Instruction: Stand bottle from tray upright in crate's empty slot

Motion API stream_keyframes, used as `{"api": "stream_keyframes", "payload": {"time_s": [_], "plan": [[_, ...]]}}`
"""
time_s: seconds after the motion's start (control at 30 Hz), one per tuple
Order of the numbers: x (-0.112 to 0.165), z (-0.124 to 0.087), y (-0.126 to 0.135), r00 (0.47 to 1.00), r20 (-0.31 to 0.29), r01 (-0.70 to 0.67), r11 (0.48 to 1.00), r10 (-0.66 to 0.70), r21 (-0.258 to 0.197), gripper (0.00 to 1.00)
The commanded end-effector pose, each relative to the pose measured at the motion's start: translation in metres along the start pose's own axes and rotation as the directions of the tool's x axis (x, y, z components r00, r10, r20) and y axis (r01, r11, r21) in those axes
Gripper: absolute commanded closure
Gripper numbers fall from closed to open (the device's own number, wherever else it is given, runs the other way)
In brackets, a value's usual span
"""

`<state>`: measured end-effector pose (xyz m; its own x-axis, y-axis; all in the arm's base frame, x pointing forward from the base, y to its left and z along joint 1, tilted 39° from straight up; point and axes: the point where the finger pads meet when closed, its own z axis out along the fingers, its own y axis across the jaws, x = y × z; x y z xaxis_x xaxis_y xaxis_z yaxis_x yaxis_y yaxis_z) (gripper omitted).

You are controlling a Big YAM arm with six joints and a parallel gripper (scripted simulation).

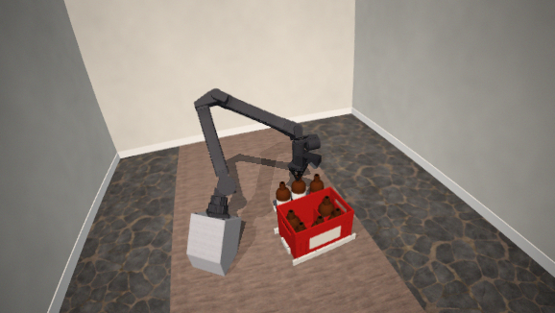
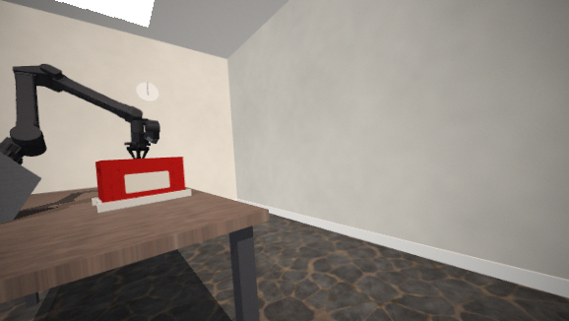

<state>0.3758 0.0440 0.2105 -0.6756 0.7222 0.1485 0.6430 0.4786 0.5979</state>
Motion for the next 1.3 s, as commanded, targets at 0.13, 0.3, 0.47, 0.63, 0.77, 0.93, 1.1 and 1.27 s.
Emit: {"api": "stream_keyframes", "payload": {"time_s": [0.13, 0.3, 0.47, 0.63, 0.77, 0.93, 1.1, 1.27], "plan": [[-0.0107, -0.0327, 0.0235, 0.998, 0.059, 0.035, 0.998, -0.032, -0.052, 1.0], [-0.0107, -0.0327, 0.0235, 0.998, 0.059, 0.035, 0.998, -0.032, -0.052, 1.0], [-0.0107, -0.0327, 0.0235, 0.998, 0.059, 0.035, 0.998, -0.032, -0.052, 1.0], [-0.0107, -0.0327, 0.0235, 0.998, 0.059, 0.035, 0.998, -0.032, -0.052, 1.0], [-0.0107, -0.033, 0.0235, 0.998, 0.059, 0.035, 0.998, -0.032, -0.052, 1.0], [-0.0108, -0.0341, 0.0236, 0.998, 0.059, 0.035, 0.998, -0.032, -0.052, 1.0], [-0.0109, -0.0362, 0.0239, 0.998, 0.058, 0.035, 0.998, -0.032, -0.052, 1.0], [-0.011, -0.0381, 0.0241, 0.998, 0.059, 0.035, 0.998, -0.032, -0.052, 1.0]]}}
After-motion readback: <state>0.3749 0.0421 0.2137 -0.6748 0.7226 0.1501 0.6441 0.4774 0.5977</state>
